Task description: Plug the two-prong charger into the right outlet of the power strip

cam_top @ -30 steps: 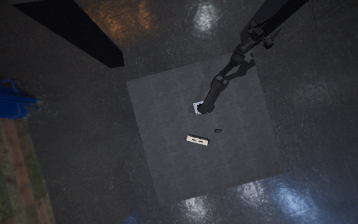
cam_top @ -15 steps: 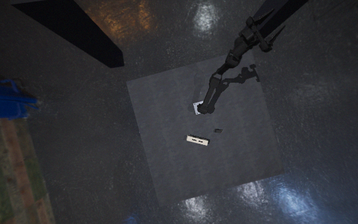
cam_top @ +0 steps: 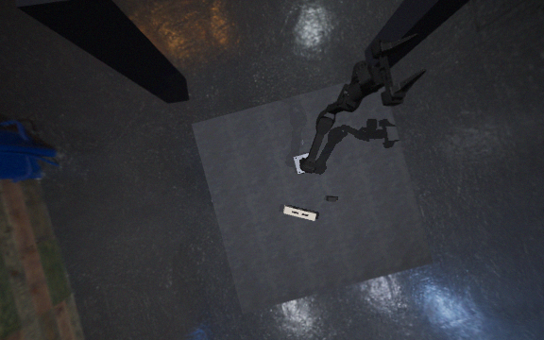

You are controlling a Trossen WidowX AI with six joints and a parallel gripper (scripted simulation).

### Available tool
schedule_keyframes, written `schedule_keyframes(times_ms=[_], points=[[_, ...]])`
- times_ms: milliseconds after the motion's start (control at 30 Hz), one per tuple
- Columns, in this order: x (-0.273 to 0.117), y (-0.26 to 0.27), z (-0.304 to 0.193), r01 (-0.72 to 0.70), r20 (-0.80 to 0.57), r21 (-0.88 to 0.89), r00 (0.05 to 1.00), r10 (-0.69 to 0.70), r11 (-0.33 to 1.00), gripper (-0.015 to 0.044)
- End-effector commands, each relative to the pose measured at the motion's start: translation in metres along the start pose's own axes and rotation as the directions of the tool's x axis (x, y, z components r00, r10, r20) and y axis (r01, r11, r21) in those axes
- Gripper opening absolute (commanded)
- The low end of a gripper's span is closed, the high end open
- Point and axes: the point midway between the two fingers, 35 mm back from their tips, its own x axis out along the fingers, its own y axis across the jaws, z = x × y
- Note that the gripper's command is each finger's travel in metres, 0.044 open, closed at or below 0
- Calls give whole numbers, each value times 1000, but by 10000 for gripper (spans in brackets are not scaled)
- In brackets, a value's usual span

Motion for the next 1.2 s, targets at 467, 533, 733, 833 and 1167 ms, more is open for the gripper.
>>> schedule_keyframes(times_ms=[467, 533, 733, 833, 1167], points=[[-12, -160, 107, 394, 181, -95, 910, -374, 914, 440], [-16, -179, 114, 442, 190, -105, 888, -418, 891, 440], [-33, -237, 131, 574, 199, -136, 814, -546, 807, 440], [-43, -266, 136, 635, 195, -154, 771, -606, 757, 440], [-69, -326, 131, 713, 121, -209, 698, -706, 669, 440]])
